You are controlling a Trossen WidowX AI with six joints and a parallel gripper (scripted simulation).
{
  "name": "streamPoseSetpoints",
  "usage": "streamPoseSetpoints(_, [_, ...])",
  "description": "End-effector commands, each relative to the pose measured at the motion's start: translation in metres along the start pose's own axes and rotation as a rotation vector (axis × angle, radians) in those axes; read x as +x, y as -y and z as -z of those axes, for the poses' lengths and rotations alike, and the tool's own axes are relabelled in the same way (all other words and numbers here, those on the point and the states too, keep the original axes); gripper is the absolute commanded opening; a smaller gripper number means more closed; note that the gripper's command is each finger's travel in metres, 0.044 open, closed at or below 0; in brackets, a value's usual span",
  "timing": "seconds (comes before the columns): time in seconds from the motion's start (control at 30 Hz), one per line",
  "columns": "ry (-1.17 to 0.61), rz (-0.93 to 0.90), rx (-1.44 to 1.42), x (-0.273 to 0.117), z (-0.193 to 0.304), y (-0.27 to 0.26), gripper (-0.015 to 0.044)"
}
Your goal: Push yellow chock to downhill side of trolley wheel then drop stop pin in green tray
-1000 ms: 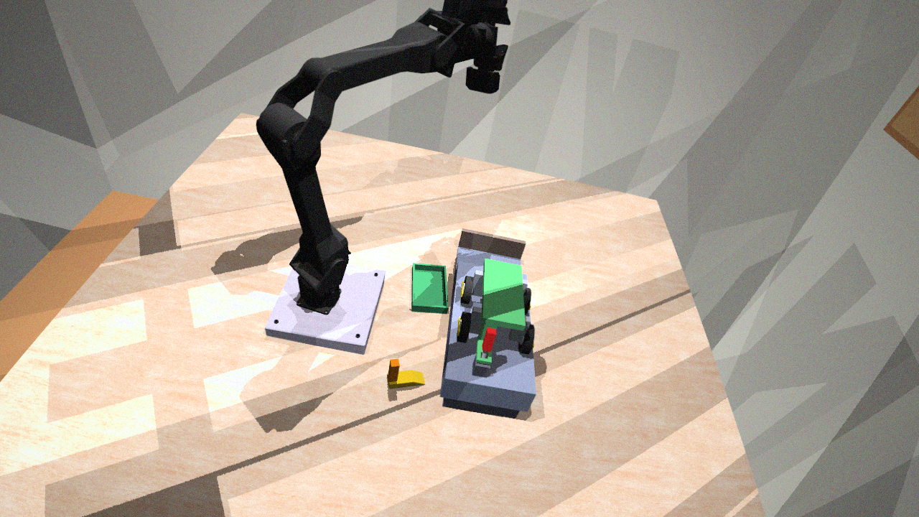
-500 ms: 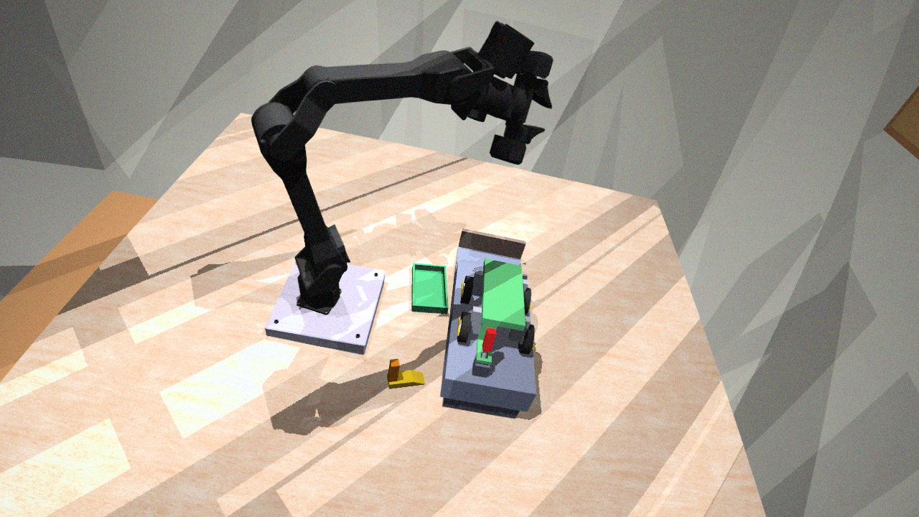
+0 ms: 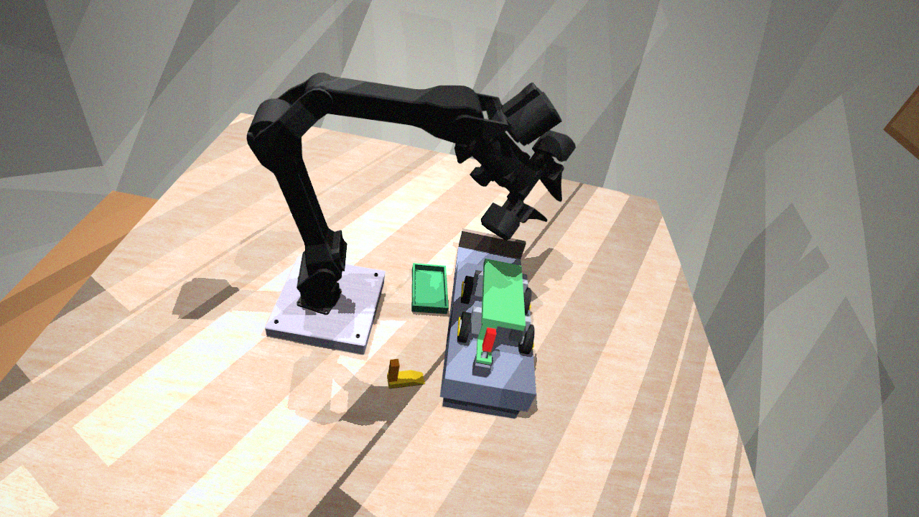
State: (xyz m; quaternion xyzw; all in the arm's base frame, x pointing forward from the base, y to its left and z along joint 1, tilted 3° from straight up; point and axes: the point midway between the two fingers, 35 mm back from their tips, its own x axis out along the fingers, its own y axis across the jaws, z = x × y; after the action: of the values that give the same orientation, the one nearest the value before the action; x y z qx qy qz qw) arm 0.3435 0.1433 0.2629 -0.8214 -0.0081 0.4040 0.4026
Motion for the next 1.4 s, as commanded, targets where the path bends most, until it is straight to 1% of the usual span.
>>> streamPoseSetpoints(0.0, [-0.029,-0.137,0.032,-0.001,0.022,-0.048,0.019])
streamPoseSetpoints(0.27, [-0.042,-0.354,0.125,-0.019,0.046,-0.124,0.019])
streamPoseSetpoints(0.6, [-0.045,-0.577,0.283,-0.05,0.057,-0.211,0.019])
streamPoseSetpoints(0.73, [0.009,-0.673,0.311,-0.062,0.047,-0.24,0.019])
streamPoseSetpoints(0.93, [0.153,-0.841,0.376,-0.09,0.018,-0.287,0.019])
streamPoseSetpoints(1.03, [0.191,-0.873,0.392,-0.097,0.011,-0.296,0.019])
streamPoseSetpoints(1.37, [0.191,-0.873,0.392,-0.093,0.01,-0.299,0.019])
